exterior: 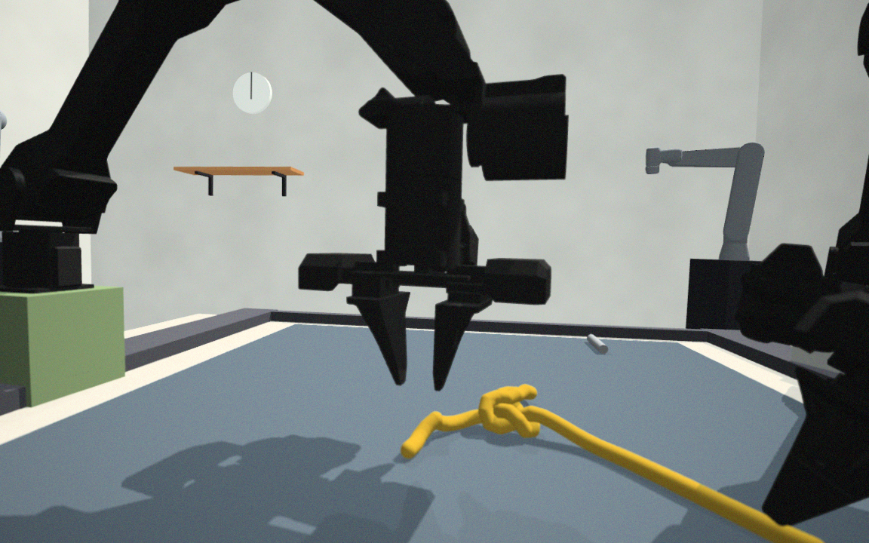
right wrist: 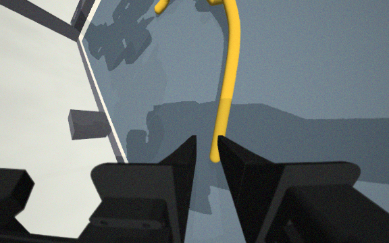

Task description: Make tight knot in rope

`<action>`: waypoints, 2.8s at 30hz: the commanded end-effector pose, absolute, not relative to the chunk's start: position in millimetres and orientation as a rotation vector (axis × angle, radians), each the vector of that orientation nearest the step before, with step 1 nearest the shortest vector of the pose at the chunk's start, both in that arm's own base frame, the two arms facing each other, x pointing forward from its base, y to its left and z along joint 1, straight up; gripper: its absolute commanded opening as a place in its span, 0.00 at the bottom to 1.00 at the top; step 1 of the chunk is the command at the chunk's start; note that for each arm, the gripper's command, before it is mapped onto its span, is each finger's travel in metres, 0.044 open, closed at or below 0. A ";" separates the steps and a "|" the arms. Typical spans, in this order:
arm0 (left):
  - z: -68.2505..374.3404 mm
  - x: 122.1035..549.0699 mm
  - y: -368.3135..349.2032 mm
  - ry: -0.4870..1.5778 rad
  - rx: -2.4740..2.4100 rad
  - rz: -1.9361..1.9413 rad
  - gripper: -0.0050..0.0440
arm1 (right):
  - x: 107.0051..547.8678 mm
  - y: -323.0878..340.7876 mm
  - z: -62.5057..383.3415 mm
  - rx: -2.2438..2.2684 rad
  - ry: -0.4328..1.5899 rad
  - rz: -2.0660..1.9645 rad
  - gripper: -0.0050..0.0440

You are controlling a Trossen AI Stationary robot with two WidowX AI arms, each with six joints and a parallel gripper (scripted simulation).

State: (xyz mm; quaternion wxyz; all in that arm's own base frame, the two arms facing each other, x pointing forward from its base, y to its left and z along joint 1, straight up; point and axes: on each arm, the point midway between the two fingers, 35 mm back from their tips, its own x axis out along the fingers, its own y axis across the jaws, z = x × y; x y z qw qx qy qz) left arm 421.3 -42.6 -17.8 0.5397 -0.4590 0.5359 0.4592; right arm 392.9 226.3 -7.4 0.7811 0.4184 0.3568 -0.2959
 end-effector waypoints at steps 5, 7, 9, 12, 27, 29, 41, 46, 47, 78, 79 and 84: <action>-10.0 425.2 -43.4 1.259 -1.108 1.076 0.39 | 391.6 226.1 -11.1 0.903 0.780 -0.643 0.31; -10.0 425.2 -43.4 1.259 -1.108 1.076 0.39 | 391.6 226.1 -11.1 0.903 0.780 -0.643 0.31; -10.0 425.2 -43.4 1.259 -1.108 1.076 0.39 | 391.6 226.1 -11.1 0.903 0.780 -0.643 0.31; -10.0 425.2 -43.4 1.259 -1.108 1.076 0.39 | 391.6 226.1 -11.1 0.903 0.780 -0.643 0.31; -10.8 425.2 -43.4 1.259 -1.108 1.076 0.39 | 391.6 226.1 -11.1 0.903 0.780 -0.643 0.24; -11.9 425.3 -43.4 1.259 -1.108 1.076 0.39 | 391.6 226.1 -11.1 0.903 0.780 -0.643 0.21; -25.1 425.8 -43.5 1.259 -1.108 1.076 0.39 | 391.6 226.1 -11.1 0.903 0.780 -0.643 0.19; -32.6 425.9 -43.5 1.259 -1.108 1.076 0.39 | 391.6 226.1 -11.1 0.903 0.780 -0.643 0.19; -33.8 425.9 -43.5 1.259 -1.108 1.076 0.39 | 391.6 226.1 -11.1 0.903 0.780 -0.643 0.19; -53.7 426.4 -43.5 1.259 -1.108 1.076 0.39 | 391.6 226.1 -11.1 0.903 0.780 -0.643 0.19; -55.3 426.4 -43.5 1.259 -1.108 1.076 0.39 | 391.6 226.1 -11.1 0.903 0.780 -0.643 0.19; -62.4 426.4 -43.5 1.259 -1.108 1.076 0.39 | 391.6 226.1 -11.1 0.903 0.780 -0.643 0.19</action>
